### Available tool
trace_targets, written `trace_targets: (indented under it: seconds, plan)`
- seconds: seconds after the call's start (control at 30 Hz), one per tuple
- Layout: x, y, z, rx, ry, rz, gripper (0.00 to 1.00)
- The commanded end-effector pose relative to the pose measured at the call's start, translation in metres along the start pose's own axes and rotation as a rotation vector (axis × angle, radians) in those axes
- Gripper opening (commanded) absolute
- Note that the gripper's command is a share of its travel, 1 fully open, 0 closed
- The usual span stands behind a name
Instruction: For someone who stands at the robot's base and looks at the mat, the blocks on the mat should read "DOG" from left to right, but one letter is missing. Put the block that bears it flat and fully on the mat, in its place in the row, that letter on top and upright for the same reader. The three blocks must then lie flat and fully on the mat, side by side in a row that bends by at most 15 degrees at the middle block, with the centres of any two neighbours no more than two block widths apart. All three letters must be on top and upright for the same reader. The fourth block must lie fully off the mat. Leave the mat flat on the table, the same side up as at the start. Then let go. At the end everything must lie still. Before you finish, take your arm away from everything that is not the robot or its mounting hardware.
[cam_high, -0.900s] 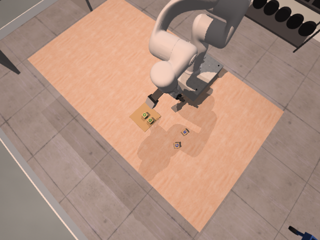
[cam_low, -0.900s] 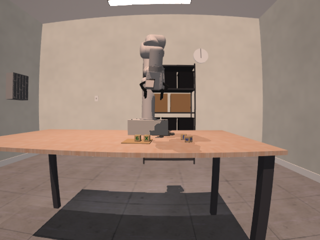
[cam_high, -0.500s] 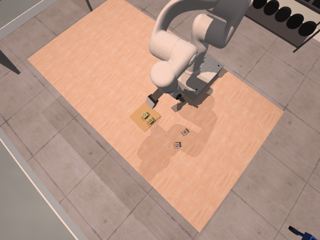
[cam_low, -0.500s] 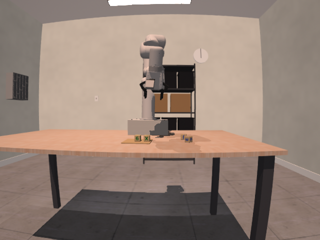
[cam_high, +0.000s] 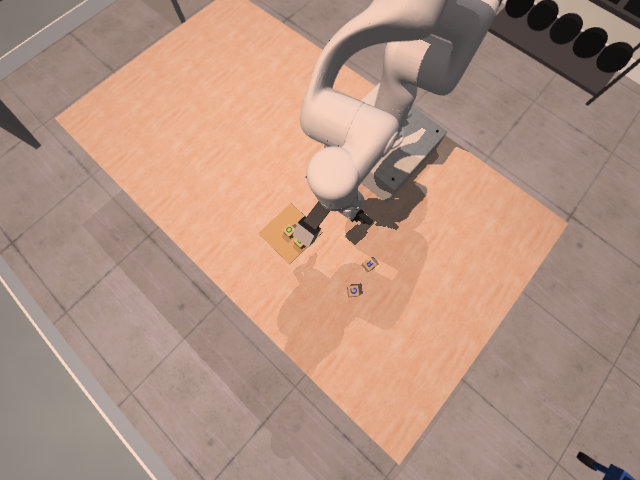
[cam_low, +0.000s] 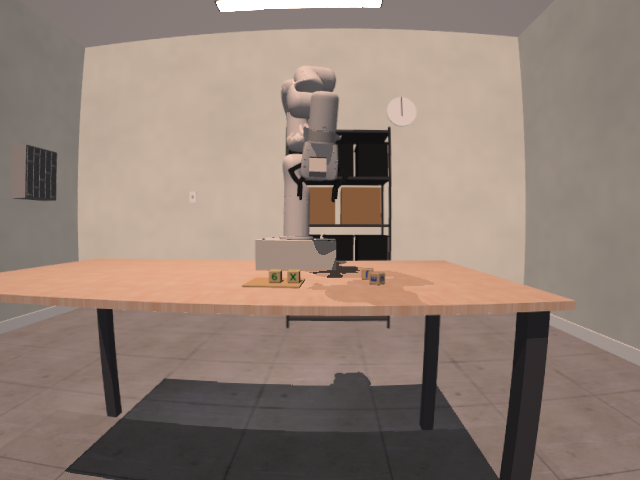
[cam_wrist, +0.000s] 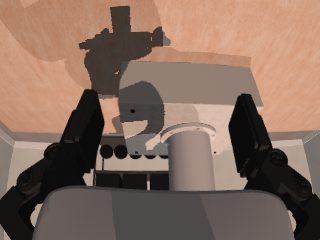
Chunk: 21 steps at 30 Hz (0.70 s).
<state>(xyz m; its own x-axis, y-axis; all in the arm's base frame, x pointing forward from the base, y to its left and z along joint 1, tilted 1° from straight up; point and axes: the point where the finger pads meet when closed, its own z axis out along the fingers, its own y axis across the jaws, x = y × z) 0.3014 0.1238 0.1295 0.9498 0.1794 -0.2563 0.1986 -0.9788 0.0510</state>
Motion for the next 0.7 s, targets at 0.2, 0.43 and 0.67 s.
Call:
trace_targets:
  seconds: [0.2,0.43,0.67]
  plan:
    - [0.081,-0.058,0.009,-0.001,0.138,-0.223,1.0]
    - [0.14,-0.124,0.023,-0.006,0.266,-0.435,1.0]
    - [0.179,-0.187,0.042,-0.012,0.376,-0.615,1.0]
